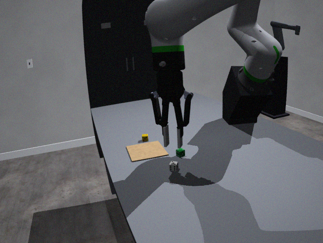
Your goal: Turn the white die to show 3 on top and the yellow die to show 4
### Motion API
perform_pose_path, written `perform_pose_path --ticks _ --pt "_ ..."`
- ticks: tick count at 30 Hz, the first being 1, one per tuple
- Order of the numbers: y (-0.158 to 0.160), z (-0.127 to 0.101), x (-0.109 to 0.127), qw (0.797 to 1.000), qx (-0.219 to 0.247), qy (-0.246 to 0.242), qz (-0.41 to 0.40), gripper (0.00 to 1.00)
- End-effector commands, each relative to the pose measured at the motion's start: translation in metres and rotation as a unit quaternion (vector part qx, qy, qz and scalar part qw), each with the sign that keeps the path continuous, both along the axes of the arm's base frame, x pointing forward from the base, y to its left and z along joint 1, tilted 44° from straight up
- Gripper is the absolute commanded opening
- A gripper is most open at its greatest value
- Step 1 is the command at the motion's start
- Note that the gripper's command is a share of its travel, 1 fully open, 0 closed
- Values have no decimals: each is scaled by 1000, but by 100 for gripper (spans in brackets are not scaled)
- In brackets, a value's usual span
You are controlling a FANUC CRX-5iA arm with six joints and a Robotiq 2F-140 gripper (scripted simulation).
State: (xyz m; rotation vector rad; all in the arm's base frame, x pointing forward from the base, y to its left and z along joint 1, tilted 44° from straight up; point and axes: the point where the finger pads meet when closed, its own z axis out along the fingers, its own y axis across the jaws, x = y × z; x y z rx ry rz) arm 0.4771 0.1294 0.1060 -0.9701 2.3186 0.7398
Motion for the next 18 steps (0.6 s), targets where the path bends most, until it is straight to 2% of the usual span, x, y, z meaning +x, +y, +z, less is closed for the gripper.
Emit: perform_pose_path --ticks 1,18 --pt "0 0 0 1000 0 0 0 25" --pt "1 -2 1 1000 0 0 0 25"
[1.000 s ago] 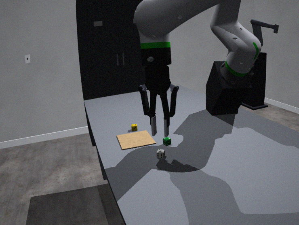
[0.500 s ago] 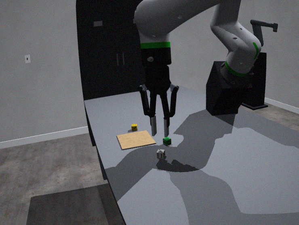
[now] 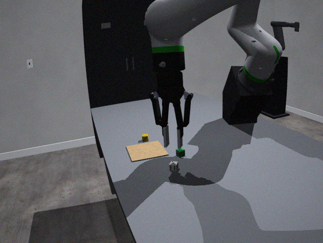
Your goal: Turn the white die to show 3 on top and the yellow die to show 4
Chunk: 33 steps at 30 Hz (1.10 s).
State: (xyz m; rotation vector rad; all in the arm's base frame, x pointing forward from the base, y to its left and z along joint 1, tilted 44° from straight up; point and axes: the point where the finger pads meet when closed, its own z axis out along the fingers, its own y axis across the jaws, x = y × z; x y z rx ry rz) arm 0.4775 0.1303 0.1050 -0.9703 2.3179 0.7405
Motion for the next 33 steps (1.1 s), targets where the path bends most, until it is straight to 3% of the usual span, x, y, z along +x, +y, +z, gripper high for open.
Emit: perform_pose_path --ticks 1,33 --pt "1 -1 1 1000 0 0 0 25" --pt "27 -29 11 1000 1 0 0 25"
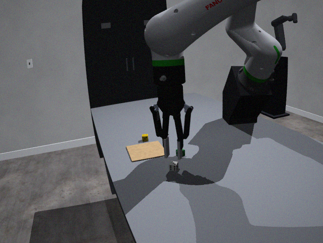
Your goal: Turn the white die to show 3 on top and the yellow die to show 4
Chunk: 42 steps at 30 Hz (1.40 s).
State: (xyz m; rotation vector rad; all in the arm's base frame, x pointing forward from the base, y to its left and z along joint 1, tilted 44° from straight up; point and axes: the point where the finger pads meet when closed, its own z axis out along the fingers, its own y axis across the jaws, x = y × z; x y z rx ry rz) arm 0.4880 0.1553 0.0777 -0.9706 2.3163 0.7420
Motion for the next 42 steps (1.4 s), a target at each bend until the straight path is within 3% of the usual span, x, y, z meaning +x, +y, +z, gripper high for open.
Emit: perform_pose_path --ticks 1,42 --pt "2 -3 1 1000 0 0 0 25" --pt "8 -9 4 1000 0 0 0 25"
